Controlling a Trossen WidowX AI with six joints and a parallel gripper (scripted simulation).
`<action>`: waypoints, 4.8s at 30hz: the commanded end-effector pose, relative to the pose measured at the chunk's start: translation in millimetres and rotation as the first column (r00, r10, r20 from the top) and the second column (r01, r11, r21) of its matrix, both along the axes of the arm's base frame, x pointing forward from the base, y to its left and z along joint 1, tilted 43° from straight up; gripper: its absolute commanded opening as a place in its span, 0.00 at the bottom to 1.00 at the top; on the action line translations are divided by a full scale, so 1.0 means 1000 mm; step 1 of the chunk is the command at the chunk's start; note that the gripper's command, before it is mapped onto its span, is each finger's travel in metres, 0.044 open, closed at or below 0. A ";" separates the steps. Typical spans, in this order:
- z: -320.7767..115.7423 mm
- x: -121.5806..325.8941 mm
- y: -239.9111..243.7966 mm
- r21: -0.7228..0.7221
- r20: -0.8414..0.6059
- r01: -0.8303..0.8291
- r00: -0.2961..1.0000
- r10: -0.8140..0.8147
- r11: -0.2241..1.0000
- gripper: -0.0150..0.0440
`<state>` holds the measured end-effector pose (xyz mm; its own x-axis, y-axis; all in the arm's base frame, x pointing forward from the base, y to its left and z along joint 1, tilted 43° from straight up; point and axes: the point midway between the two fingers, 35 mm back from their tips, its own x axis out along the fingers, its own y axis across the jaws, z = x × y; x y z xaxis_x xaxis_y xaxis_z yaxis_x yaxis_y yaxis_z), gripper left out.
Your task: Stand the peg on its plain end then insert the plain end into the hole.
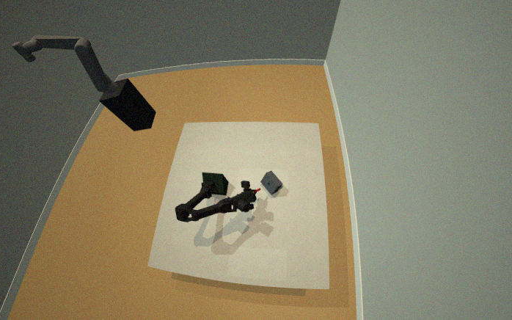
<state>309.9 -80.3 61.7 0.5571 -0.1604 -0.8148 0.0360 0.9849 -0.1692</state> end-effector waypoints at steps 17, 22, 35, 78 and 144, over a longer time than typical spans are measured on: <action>-0.017 0.019 0.001 0.035 0.037 -0.005 0.999 0.004 0.999 0.25; -0.020 0.023 0.002 0.041 0.048 -0.008 0.999 0.006 0.999 0.25; -0.029 0.033 0.002 0.056 0.075 -0.014 0.997 0.010 0.998 0.25; -0.047 0.049 -0.002 0.054 0.092 -0.025 0.996 0.019 0.998 0.25; -0.065 0.060 -0.002 0.055 0.093 -0.025 0.996 0.019 0.998 0.25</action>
